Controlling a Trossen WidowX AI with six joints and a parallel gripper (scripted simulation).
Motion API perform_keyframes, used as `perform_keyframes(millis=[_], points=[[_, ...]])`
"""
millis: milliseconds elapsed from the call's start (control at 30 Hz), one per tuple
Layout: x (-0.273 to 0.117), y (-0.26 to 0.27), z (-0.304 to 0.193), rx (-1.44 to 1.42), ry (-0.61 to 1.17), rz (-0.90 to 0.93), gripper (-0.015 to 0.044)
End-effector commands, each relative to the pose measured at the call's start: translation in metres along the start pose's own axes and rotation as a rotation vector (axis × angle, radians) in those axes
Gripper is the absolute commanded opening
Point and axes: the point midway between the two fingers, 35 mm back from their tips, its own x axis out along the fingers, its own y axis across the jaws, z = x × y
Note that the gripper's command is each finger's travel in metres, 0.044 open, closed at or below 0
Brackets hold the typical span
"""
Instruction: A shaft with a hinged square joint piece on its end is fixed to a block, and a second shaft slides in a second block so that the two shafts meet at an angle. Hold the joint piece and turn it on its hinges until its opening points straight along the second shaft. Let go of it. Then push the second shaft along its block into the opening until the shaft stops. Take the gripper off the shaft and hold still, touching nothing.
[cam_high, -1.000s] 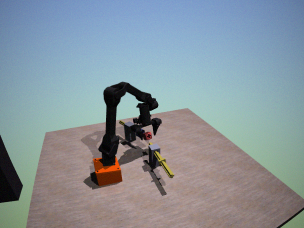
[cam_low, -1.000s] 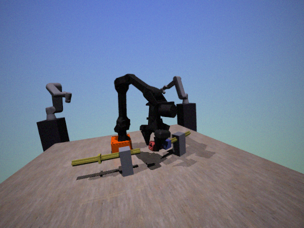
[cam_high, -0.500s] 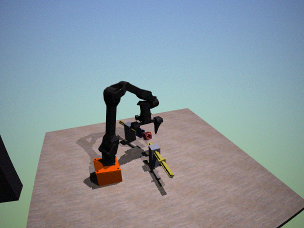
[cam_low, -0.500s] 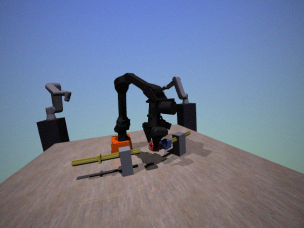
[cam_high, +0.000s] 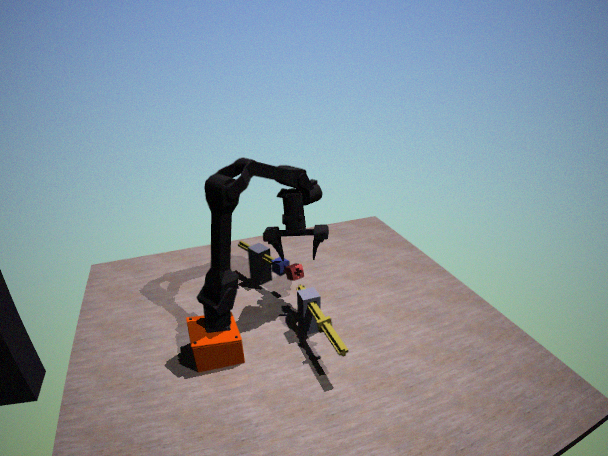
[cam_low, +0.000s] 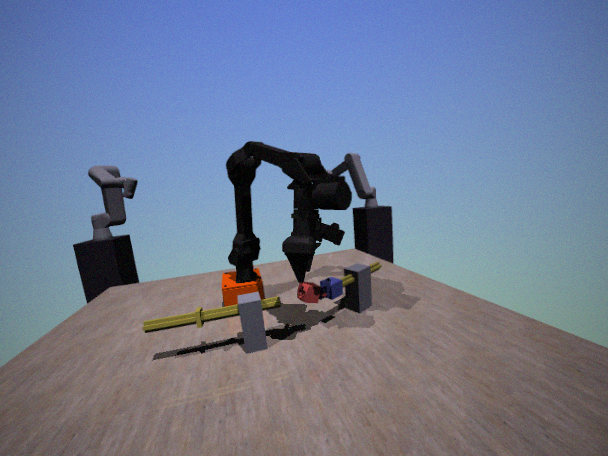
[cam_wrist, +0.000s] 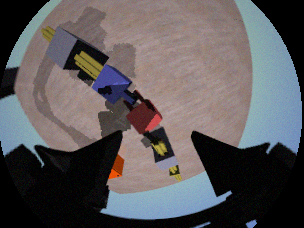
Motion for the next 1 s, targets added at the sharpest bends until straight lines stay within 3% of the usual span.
perform_keyframes(millis=[0,967], points=[[-0.011,-0.002,-0.001,0.132,-0.013,0.011,0.044],[-0.085,-0.005,-0.019,1.101,-0.044,0.122,0.044]])
